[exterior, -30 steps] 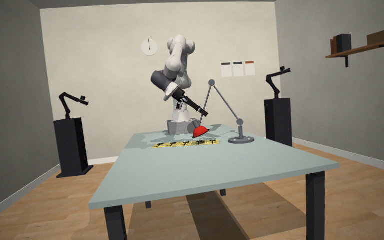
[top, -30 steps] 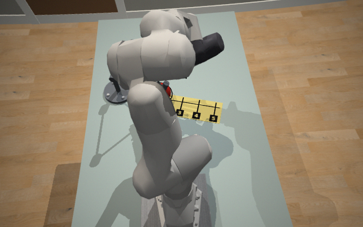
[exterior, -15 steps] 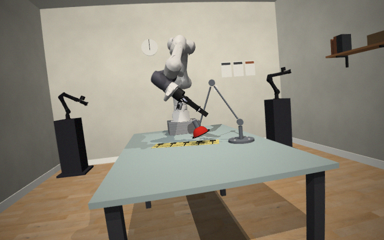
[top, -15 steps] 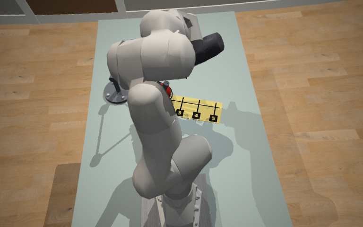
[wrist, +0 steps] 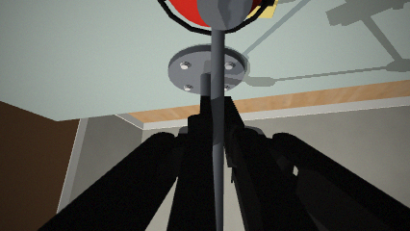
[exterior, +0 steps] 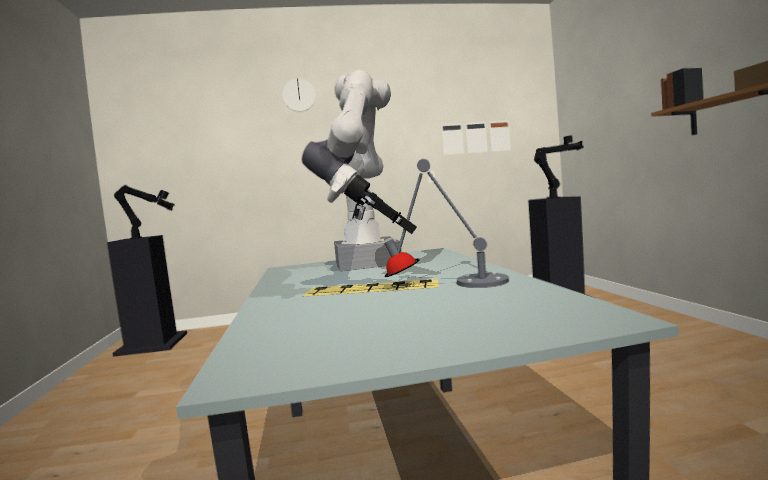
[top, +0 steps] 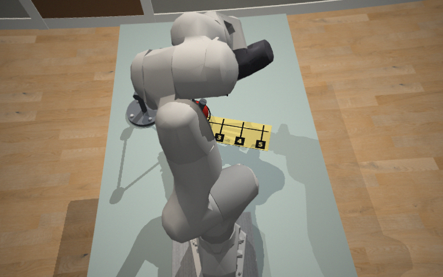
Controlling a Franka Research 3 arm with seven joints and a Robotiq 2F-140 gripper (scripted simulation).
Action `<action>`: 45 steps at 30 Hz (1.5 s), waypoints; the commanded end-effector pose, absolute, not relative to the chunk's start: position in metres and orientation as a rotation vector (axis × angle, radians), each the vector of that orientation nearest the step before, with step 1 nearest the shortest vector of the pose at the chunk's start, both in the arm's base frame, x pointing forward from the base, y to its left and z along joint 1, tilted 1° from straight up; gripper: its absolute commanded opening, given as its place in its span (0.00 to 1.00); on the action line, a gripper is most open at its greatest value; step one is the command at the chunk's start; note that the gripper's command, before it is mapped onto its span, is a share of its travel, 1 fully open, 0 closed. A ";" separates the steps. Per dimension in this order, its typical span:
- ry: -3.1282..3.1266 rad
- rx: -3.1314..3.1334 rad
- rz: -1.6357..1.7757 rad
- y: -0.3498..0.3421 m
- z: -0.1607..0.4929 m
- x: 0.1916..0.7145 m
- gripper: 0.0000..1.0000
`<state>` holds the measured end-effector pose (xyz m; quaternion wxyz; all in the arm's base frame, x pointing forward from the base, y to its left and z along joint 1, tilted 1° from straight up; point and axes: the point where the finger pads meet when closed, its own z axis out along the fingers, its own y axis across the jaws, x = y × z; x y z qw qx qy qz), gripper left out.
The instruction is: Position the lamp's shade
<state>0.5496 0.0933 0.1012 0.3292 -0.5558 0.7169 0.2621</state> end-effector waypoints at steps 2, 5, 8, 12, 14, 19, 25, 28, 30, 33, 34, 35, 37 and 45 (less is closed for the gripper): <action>1.876 -1.449 0.672 0.087 0.103 0.553 0.10; 1.876 -1.449 0.672 0.087 0.103 0.553 0.10; 1.876 -1.449 0.672 0.087 0.103 0.553 0.10; 1.876 -1.449 0.672 0.087 0.103 0.553 0.10; 1.876 -1.449 0.672 0.087 0.103 0.553 0.10; 1.876 -1.449 0.672 0.086 0.103 0.553 0.10; 1.876 -1.449 0.672 0.083 0.104 0.553 0.10; 1.876 -1.449 0.672 0.081 0.105 0.553 0.10; 1.876 -1.449 0.672 0.080 0.105 0.554 0.10; 1.876 -1.449 0.672 0.079 0.105 0.554 0.10; 1.876 -1.449 0.672 0.079 0.105 0.554 0.10; 1.876 -1.450 0.673 0.080 0.105 0.553 1.00; 1.875 -1.452 0.676 0.082 0.105 0.553 1.00; 1.873 -1.457 0.686 0.088 0.103 0.551 1.00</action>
